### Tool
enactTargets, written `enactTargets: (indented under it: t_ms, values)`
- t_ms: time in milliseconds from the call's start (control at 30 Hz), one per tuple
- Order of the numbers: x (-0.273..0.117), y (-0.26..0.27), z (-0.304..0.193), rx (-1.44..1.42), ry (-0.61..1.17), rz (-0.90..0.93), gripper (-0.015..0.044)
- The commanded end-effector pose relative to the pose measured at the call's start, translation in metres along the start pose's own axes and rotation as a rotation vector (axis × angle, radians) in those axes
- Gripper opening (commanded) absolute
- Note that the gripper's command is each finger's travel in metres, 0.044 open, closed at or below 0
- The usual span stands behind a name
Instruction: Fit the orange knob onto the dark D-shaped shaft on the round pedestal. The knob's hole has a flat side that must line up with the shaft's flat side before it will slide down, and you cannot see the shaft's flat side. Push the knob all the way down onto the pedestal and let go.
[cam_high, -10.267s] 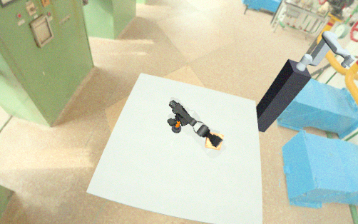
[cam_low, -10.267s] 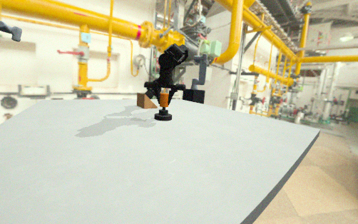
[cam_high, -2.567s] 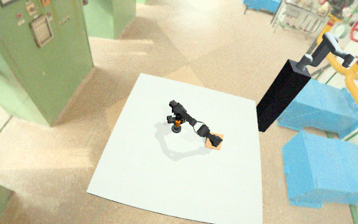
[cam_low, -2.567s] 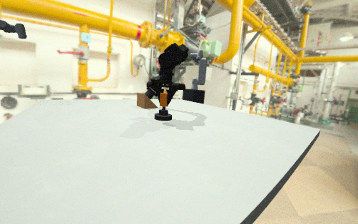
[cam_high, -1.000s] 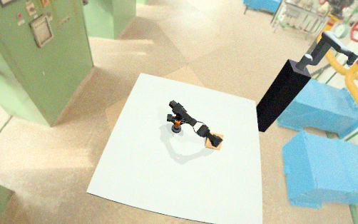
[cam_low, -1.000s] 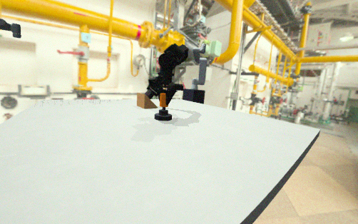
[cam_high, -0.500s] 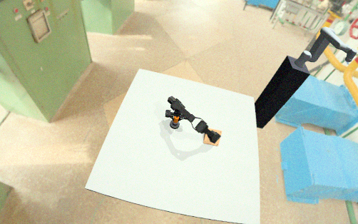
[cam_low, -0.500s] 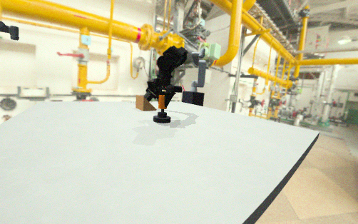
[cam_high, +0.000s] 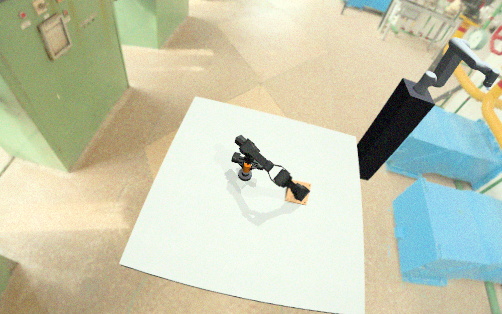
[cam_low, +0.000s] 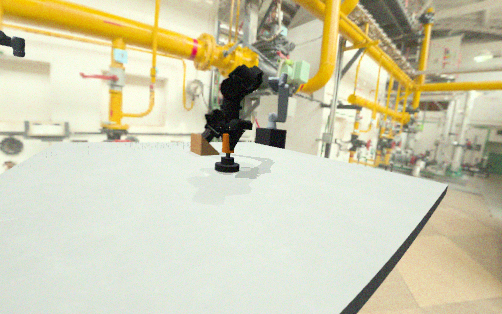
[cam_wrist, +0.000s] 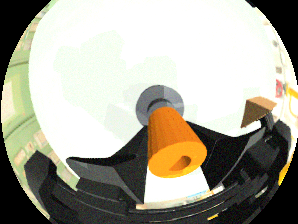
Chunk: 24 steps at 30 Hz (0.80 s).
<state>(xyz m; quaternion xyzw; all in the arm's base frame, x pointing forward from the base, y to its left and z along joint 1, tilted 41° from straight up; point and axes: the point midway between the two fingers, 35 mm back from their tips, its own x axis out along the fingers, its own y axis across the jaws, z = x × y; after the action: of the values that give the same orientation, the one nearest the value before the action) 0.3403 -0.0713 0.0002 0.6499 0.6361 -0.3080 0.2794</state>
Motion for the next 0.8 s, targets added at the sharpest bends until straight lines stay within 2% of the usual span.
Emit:
enactTargets:
  t_ms: [0,533,767]
  values:
    - [0.0012,0.0005,0.0003,0.009,-0.001,0.002,0.0000]
    - [-0.0038,0.0008,-0.0002,0.009,-0.001,0.002,0.0000]
    - [-0.0025,0.0007,0.0000,0.208,-0.001,0.002,0.0000]
